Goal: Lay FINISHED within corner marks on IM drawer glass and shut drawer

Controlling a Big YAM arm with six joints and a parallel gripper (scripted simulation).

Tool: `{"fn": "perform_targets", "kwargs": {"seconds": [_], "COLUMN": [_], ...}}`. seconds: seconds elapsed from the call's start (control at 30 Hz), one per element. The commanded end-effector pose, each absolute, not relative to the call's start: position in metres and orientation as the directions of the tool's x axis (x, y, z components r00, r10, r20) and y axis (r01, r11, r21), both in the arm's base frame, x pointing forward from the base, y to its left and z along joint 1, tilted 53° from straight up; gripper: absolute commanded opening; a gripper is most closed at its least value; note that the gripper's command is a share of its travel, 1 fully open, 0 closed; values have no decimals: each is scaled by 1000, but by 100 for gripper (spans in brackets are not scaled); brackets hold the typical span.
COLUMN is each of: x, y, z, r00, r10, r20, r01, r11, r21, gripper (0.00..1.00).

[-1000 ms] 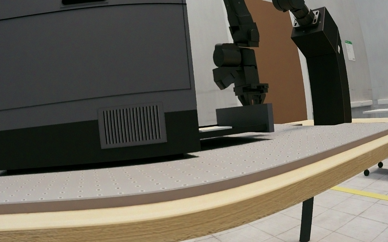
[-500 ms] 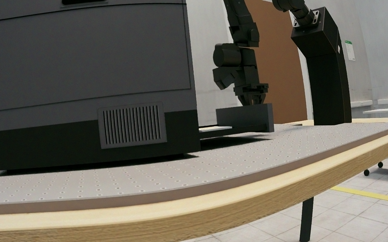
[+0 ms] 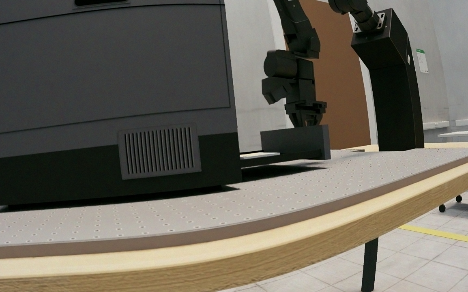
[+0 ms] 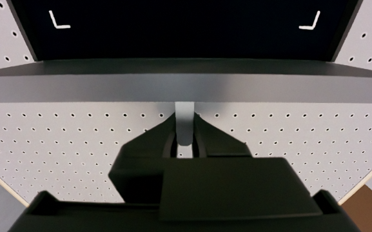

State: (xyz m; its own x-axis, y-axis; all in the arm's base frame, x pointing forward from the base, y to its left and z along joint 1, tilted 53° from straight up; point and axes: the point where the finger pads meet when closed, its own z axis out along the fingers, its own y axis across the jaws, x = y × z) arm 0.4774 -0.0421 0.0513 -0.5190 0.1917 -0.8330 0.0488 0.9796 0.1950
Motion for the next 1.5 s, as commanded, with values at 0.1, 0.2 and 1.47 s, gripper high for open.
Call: {"fn": "perform_targets", "kwargs": {"seconds": [0.1,0.2,1.47], "x": [490,493,511], "y": [-50,-52,-59], "z": [77,82,107], "r00": [-468,-458,-450], "r10": [205,205,200], "r20": [-860,-865,-870], "r01": [62,63,60], "r11": [978,978,979], "r21": [200,198,195], "gripper": [8,8,8]}}
